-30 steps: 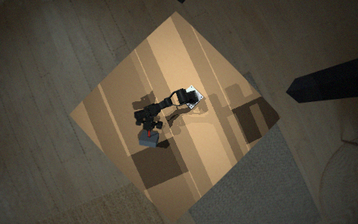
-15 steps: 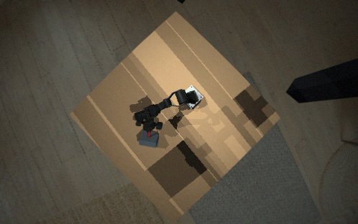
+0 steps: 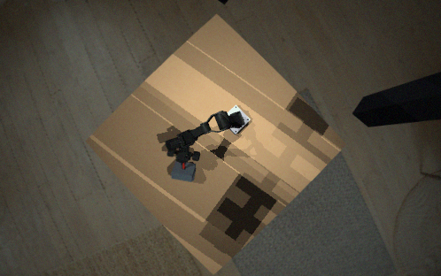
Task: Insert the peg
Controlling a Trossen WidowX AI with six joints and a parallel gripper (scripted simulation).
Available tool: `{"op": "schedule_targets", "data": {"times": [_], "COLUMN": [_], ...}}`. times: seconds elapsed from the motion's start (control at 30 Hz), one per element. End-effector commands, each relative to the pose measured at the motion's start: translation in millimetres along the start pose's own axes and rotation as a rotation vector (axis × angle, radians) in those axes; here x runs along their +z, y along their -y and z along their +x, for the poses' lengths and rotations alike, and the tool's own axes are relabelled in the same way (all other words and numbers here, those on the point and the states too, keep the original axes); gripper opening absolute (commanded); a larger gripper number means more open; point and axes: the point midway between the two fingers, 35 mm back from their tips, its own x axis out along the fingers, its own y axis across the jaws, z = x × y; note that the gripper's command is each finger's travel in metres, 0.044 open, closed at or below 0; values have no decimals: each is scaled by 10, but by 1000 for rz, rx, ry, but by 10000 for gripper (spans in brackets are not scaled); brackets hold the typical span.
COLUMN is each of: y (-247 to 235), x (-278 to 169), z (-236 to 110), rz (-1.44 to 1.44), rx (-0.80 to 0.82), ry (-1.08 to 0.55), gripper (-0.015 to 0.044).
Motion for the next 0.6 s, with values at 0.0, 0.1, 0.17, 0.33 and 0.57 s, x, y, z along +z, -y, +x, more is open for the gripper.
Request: {"op": "schedule_targets", "data": {"times": [0.0, 0.1, 0.17, 0.33, 0.57], "y": [1, 0, 0, -1, -2], "x": [-12, -11, -10, -9, -13], "z": [38, 56, 68, 96, 131], "rz": [6, 6, 6, 6, 6], "rx": [0, 0, 0, 0, 0], "ry": [-4, -3, -3, -3, -3], "gripper": [0, 0, 0, 0, 0]}}
